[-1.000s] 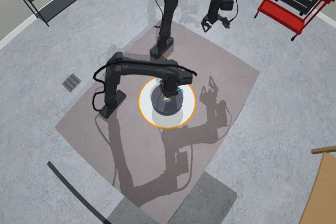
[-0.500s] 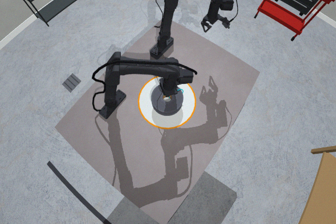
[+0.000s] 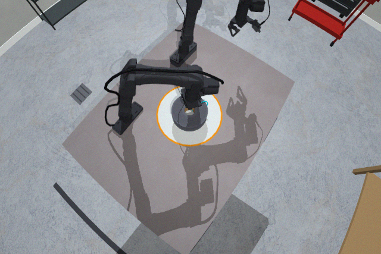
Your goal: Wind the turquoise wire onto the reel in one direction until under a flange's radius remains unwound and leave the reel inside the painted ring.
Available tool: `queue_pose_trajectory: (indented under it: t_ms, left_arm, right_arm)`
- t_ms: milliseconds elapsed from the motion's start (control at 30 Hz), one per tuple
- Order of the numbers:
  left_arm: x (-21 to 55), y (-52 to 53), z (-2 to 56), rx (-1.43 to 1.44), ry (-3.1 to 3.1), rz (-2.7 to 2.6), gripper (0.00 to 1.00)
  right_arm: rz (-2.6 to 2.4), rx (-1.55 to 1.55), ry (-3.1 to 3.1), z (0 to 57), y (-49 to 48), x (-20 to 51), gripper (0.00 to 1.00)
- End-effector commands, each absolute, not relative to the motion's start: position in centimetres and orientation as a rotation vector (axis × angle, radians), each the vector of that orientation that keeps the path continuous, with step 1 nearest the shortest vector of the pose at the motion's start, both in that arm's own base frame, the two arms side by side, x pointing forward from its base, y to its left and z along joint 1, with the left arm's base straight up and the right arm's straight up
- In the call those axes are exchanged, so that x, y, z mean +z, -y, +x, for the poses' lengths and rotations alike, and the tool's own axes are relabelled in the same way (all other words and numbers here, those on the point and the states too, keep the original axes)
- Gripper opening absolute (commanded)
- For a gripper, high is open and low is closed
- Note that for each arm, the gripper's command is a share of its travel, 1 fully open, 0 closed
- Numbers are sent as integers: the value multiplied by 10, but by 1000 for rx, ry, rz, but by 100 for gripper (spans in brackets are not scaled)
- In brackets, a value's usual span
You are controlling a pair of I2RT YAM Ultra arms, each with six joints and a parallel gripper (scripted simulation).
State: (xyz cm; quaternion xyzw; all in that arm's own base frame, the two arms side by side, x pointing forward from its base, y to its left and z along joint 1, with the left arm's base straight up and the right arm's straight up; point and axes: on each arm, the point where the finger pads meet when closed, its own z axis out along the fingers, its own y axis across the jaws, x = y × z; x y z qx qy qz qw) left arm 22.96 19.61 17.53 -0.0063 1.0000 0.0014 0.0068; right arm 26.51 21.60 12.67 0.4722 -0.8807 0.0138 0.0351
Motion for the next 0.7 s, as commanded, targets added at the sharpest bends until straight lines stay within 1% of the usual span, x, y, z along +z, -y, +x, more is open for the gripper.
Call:
queue_pose_trajectory:
  t_ms: [0, 367, 433, 467, 667]
  left_arm:
    - [193, -197, 235, 72, -3084, -12, 100]
    - [193, -197, 235, 72, -3084, -12, 100]
    - [193, -197, 235, 72, -3084, -12, 100]
    - [193, -197, 235, 72, -3084, -12, 100]
    - [193, -197, 235, 72, -3084, -12, 100]
  right_arm:
    - [1489, 0, 2766, 270, -227, 144, 20]
    - [1489, 0, 2766, 270, -227, 144, 2]
    - [1489, 0, 2766, 270, -227, 144, 2]
    - [1489, 0, 2766, 270, -227, 144, 0]
    - [1495, -10, 2796, 272, -229, 146, 0]
